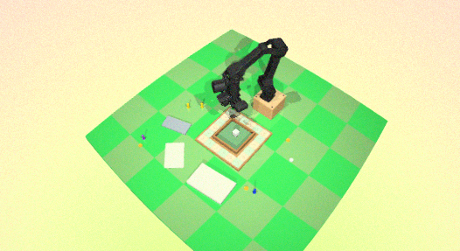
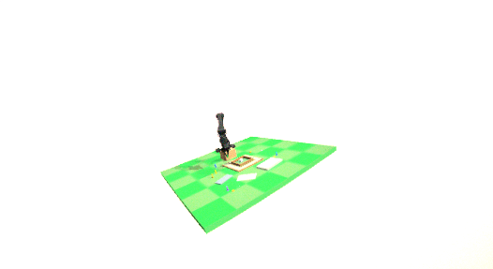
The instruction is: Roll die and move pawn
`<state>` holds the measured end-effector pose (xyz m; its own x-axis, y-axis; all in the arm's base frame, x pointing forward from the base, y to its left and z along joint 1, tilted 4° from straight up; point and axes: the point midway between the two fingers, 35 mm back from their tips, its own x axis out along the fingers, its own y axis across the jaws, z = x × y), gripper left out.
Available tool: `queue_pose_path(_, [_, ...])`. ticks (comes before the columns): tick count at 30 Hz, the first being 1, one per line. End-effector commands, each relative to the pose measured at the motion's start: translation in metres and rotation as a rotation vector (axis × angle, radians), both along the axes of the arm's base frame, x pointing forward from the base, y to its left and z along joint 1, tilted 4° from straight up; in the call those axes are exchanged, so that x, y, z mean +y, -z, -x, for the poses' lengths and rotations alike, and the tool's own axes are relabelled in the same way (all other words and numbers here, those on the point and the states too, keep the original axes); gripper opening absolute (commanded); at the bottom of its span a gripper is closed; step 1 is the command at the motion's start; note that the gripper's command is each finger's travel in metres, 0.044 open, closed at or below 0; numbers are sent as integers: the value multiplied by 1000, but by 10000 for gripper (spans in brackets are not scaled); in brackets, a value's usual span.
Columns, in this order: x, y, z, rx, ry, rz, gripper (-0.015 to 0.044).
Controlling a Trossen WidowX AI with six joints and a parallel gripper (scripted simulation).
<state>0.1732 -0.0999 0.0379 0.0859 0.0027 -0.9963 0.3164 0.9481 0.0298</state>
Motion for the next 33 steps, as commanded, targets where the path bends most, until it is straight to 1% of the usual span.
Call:
queue_pose_path(1, [-12, 8, 7, 3, -3, -7, 0])
queue_pose_path(5, [-23, 13, 13, 2, -3, -6, 0])
queue_pose_path(10, [-25, 19, 14, 1, -3, -6, 0])
queue_pose_path(18, [-25, 49, 11, 1, -3, -6, 0])
queue_pose_path(33, [-25, 63, 10, 2, -3, -6, 0])
